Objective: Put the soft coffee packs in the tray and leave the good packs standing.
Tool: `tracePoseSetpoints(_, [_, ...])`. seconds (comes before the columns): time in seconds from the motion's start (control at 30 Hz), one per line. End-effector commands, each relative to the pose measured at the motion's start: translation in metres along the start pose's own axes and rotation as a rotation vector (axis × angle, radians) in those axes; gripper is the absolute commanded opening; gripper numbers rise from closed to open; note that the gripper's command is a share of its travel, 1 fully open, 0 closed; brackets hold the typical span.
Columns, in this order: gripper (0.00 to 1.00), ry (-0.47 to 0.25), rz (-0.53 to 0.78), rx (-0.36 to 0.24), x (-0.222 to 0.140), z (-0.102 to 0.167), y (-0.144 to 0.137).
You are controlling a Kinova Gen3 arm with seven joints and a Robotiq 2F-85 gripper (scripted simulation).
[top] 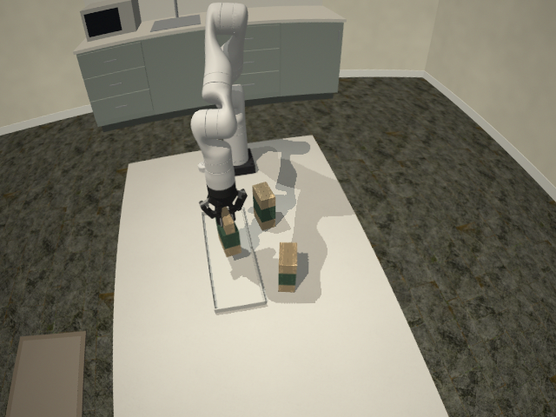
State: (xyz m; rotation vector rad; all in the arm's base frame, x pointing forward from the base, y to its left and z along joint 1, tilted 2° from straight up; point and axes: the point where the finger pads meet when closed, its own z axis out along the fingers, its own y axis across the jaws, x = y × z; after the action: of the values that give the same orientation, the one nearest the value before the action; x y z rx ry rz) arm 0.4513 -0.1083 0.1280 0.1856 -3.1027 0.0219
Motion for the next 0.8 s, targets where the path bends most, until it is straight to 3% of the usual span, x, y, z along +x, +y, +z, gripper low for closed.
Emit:
tracePoseSetpoints(0.0, [0.25,-0.001,0.009,-0.001,0.0008,0.0001,-0.0055])
tracePoseSetpoints(0.77, [0.25,-0.001,0.009,-0.001,0.001,0.0035,-0.007])
